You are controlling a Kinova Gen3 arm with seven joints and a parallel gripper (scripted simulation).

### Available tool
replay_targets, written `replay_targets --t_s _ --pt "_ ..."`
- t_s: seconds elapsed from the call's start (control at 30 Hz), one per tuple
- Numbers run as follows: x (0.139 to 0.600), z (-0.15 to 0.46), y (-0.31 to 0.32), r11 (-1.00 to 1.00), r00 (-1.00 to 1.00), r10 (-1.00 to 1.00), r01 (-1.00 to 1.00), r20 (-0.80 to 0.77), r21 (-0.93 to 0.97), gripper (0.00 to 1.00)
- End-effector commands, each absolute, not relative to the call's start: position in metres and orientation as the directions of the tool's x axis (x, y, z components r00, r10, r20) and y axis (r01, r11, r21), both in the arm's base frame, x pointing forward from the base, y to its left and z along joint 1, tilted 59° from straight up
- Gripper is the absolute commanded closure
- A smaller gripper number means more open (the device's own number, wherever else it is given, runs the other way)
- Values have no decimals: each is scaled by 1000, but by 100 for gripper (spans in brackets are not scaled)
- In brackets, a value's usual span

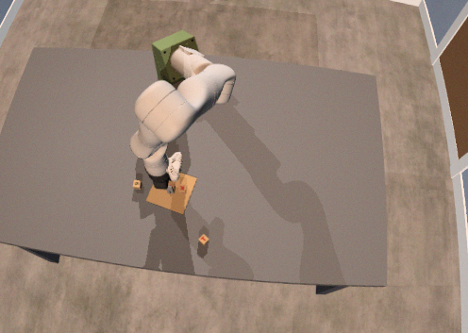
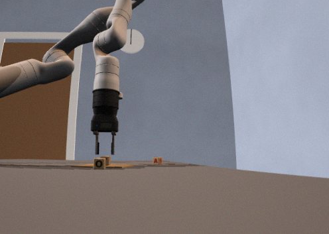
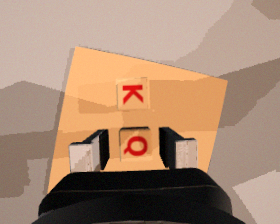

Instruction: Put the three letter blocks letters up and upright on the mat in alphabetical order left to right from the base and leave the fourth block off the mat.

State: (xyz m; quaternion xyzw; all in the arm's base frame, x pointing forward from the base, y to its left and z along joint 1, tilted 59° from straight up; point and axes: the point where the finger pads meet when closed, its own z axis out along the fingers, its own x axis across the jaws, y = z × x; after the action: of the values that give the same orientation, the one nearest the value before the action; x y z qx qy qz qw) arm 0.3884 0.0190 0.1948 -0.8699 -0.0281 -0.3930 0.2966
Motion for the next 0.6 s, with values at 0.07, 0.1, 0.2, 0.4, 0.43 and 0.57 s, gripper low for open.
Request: replay_targets --t_s 0.07,0.1,0.2,0.4,0.43,0.57 --pt "384 201 10 -825 689 -191 273 699 -494 21" --pt "384 201 10 -825 689 -191 273 699 -494 21" --pt "380 204 7 -825 689 -190 273 699 -494 21" --pt "372 210 1 -825 690 -190 274 699 -494 21" --pt "370 211 0 -825 690 -190 274 699 -494 21" --pt "364 216 -5 -825 690 -190 274 698 -495 21"
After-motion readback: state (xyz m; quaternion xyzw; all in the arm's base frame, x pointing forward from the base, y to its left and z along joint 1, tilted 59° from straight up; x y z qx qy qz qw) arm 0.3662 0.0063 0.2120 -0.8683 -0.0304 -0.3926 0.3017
